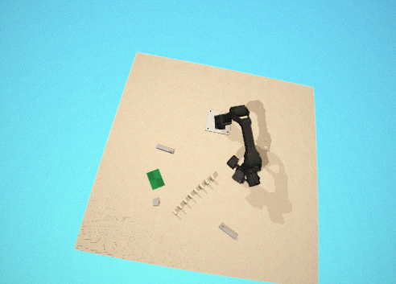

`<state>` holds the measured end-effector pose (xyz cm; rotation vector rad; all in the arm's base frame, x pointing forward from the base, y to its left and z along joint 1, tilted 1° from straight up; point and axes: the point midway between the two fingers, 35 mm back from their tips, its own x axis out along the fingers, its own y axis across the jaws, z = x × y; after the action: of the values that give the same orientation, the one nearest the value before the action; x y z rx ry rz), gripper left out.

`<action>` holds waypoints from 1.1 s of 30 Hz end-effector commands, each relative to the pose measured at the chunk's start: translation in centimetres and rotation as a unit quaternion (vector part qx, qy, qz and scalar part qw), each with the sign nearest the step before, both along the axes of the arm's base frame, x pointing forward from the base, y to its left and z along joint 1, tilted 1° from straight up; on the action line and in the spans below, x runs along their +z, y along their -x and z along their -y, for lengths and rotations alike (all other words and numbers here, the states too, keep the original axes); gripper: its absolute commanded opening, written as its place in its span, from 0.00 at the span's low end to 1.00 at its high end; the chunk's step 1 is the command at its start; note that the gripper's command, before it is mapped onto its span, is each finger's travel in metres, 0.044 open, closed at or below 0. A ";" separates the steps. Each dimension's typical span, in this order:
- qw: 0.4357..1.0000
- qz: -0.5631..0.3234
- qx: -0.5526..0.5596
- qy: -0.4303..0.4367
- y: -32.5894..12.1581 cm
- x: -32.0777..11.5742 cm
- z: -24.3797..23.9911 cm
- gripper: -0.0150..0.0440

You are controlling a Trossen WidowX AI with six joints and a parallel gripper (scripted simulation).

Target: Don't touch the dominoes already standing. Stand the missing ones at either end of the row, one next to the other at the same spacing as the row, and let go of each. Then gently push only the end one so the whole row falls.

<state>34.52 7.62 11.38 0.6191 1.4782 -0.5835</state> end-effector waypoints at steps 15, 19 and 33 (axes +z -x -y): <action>1.000 0.002 -0.008 0.008 0.0 -6.7 -0.2 1.00; 1.000 0.002 -0.008 0.008 0.0 -7.3 -0.2 1.00; 1.000 0.002 -0.008 0.008 0.0 -7.8 -0.2 0.64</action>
<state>34.47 7.82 3.63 0.6173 1.4684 -0.5996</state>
